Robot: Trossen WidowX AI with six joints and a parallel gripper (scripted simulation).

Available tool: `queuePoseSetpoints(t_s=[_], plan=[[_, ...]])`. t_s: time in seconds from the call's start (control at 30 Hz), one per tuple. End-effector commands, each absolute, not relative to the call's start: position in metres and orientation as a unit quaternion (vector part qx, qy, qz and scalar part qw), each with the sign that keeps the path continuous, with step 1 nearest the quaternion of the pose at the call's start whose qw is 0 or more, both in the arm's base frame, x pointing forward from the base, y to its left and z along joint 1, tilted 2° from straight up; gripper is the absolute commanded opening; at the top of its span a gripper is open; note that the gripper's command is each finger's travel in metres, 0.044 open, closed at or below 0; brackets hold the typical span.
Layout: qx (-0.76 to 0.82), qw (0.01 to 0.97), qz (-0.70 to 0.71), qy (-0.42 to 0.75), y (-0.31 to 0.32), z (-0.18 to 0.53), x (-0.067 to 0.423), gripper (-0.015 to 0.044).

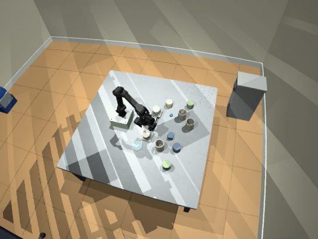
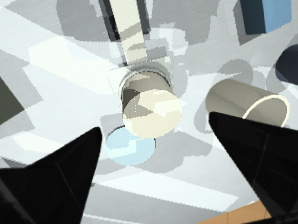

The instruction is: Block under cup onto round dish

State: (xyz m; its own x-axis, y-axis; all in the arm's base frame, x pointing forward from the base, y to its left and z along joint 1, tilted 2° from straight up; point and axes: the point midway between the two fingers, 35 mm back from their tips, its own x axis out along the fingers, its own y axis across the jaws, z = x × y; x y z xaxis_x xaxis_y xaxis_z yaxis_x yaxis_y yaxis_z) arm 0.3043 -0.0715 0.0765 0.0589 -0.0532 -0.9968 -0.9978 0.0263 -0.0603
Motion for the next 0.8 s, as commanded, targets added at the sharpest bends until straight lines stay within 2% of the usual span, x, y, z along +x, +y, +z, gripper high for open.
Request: queuePoseSetpoints(t_s=[0.0,0.77], plan=[[-0.528,0.475,0.513,0.482,-0.085,0.061,0.309,0.044],[-0.528,0.473,0.515,0.481,-0.087,0.033,0.31,0.044]])
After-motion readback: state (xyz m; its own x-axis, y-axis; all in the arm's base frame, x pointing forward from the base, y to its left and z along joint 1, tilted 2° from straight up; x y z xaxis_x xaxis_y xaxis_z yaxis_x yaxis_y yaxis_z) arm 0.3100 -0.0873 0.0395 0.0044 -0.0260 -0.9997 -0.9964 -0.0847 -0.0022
